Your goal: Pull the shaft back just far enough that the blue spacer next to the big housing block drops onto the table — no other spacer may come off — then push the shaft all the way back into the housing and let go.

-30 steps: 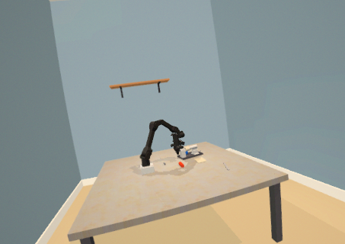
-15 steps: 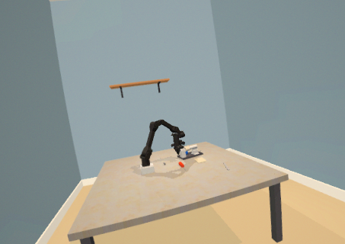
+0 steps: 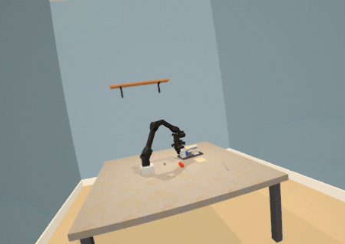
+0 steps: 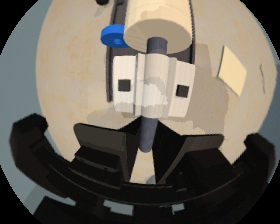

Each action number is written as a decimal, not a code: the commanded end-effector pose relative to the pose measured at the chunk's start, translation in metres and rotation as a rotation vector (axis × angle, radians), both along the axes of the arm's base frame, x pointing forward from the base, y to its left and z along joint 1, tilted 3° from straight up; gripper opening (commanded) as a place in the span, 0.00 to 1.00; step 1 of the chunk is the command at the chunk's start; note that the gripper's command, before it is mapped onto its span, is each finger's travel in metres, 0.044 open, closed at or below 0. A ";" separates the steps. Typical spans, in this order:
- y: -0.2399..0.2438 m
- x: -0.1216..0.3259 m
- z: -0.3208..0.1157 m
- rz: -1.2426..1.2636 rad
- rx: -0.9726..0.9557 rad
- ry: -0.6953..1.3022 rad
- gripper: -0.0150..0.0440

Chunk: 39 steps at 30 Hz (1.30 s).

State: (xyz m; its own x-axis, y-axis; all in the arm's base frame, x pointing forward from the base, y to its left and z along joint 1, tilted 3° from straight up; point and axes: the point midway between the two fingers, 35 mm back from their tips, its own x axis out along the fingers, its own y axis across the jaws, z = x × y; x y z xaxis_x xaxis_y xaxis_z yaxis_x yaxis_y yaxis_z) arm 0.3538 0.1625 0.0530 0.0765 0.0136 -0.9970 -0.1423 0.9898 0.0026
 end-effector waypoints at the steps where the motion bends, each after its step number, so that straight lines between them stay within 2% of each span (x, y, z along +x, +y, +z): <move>1: 0.000 0.003 0.002 0.000 0.003 -0.006 0.25; 34: 0.001 0.010 0.003 0.000 0.003 -0.007 0.25; 39: 0.001 0.006 0.001 0.000 -0.002 0.006 0.48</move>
State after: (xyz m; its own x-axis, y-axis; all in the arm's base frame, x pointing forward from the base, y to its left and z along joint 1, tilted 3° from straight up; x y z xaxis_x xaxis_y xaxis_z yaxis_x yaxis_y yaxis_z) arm 0.3602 0.1633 0.0537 0.0709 0.0112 -0.9974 -0.1416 0.9899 0.0010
